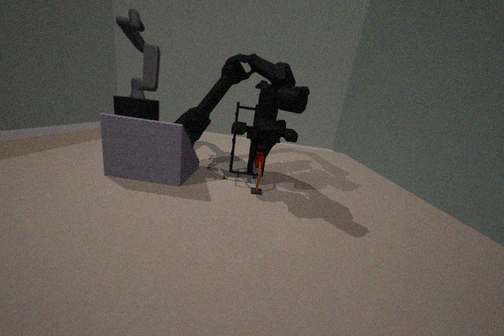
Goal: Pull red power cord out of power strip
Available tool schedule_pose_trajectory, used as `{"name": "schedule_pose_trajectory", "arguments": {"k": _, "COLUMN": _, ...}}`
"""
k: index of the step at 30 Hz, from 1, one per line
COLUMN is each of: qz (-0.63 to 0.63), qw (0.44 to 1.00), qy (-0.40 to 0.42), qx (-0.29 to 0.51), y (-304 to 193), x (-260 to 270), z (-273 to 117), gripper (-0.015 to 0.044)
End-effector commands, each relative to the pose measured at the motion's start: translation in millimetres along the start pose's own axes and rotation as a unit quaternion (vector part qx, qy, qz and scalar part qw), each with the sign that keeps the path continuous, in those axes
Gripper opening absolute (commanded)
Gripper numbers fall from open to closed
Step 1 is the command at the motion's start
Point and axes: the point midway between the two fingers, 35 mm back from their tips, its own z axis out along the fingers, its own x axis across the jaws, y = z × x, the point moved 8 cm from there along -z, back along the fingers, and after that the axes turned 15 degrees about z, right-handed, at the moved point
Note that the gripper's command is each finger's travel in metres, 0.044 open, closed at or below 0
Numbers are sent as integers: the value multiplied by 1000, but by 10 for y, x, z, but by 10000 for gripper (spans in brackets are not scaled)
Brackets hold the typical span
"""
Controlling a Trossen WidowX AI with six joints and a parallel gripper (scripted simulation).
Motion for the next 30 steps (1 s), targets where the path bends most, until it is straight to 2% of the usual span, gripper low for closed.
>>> {"name": "schedule_pose_trajectory", "arguments": {"k": 1, "qz": -3, "qw": 999, "qy": 13, "qx": -31, "y": 194, "x": 61, "z": -90, "gripper": 0}}
{"name": "schedule_pose_trajectory", "arguments": {"k": 14, "qz": -2, "qw": 999, "qy": 13, "qx": -32, "y": 397, "x": 105, "z": -139, "gripper": 0}}
{"name": "schedule_pose_trajectory", "arguments": {"k": 26, "qz": -1, "qw": 999, "qy": 13, "qx": -30, "y": 358, "x": 81, "z": -107, "gripper": 315}}
{"name": "schedule_pose_trajectory", "arguments": {"k": 30, "qz": -1, "qw": 999, "qy": 13, "qx": -31, "y": 535, "x": 143, "z": -167, "gripper": 420}}
